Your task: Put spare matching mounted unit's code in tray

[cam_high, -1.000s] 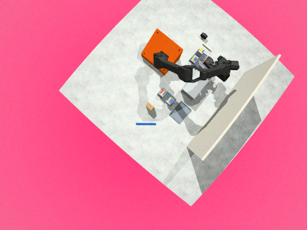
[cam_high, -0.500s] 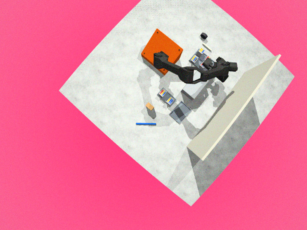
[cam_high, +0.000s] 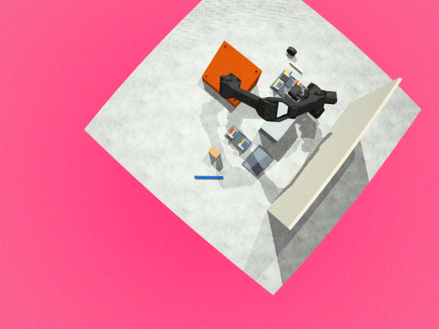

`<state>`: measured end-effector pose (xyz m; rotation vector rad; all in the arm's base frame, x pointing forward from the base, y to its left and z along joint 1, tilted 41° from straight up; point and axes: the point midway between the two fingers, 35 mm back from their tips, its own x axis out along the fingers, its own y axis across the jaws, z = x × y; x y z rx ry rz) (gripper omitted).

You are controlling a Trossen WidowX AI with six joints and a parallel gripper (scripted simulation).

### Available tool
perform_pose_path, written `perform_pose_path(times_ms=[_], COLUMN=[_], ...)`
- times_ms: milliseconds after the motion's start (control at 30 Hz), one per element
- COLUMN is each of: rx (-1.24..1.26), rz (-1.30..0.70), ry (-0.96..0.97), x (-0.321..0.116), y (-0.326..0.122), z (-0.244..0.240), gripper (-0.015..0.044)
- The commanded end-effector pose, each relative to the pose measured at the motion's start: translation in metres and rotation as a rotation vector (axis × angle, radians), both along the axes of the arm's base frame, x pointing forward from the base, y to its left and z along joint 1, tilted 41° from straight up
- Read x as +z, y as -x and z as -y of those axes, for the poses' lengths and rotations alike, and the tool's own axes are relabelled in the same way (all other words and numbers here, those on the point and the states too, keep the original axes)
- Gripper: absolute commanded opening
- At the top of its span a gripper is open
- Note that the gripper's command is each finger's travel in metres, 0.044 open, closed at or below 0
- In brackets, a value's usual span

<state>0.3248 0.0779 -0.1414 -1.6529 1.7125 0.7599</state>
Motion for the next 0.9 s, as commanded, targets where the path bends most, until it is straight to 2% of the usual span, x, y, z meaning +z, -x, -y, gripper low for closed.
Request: perform_pose_path(times_ms=[0,167,367,600,733,867], rx=[0.007,0.007,0.000,0.000,0.000,0.000], rz=[-0.004,-0.004,-0.003,-0.003,-0.003,-0.003], ry=[0.006,0.006,0.002,0.002,0.002,0.002], x=[-0.0028,-0.0028,-0.0024,-0.0024,-0.0024,-0.0024], y=[0.0011,0.0011,0.0013,0.0013,0.0013,0.0013], z=[0.0036,0.0036,0.0024,0.0024,0.0024,0.0024], gripper=[0.0300,0.0300,0.0143,0.0096,0.0000,0.0000])
